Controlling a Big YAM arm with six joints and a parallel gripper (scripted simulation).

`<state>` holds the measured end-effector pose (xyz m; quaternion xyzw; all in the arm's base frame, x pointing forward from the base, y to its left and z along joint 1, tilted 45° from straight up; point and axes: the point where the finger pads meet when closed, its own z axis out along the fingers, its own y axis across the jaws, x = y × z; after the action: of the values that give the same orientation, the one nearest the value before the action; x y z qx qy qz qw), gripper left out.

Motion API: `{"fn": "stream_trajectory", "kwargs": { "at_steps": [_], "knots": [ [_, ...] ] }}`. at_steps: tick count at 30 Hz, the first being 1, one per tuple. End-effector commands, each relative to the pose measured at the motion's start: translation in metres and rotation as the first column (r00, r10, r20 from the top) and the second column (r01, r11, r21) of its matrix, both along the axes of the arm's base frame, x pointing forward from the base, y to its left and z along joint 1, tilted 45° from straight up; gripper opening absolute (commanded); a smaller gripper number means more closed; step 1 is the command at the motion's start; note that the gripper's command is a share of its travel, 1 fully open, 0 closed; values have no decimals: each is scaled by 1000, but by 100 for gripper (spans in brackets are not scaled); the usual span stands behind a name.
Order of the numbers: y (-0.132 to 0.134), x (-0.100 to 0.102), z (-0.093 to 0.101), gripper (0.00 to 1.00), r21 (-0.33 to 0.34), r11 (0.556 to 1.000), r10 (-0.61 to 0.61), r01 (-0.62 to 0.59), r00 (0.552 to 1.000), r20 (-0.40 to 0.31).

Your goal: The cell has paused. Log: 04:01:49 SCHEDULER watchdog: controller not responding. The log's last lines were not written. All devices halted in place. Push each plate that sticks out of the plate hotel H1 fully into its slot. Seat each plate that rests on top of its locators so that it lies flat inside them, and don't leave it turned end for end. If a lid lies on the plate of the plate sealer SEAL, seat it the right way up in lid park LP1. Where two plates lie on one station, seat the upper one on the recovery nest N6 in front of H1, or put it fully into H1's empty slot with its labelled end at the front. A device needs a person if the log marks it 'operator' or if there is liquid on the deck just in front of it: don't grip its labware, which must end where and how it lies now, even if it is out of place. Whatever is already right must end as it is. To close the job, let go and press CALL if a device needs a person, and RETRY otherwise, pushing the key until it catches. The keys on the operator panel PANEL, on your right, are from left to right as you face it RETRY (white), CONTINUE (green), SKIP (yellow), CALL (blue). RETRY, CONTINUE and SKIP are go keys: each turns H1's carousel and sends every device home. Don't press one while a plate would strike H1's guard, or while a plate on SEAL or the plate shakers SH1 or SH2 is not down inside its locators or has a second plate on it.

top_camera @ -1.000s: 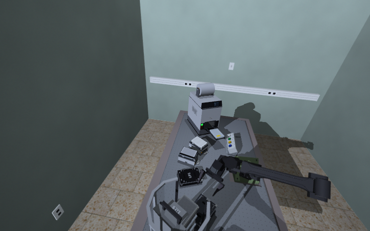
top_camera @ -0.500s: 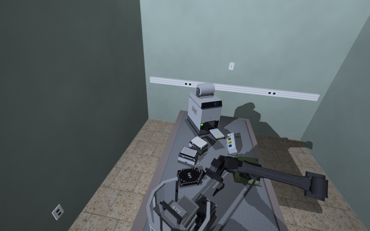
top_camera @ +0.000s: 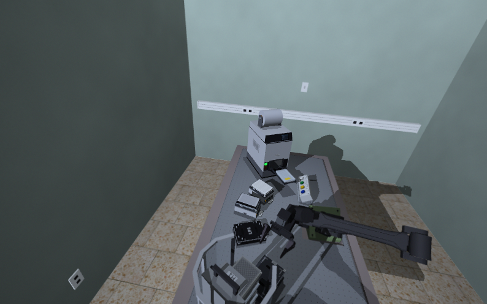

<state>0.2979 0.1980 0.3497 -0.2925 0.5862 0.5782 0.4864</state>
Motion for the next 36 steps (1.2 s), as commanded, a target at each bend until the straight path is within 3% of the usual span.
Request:
{"fn": "stream_trajectory", "kwargs": {
  "at_steps": [1,24,25,27,36],
  "knots": [
    [6,-2,-7,100,4,1000,19,-19,999,-30],
    [6,-2,-7,100,4,1000,19,-19,999,-29],
    [1,0,-4,100,3,1000,12,-12,1000,-22],
    [-7,8,24,100,9,1000,-4,4,999,33],
    [-20,10,39,100,6,1000,-4,4,999,38]
  ]
}}
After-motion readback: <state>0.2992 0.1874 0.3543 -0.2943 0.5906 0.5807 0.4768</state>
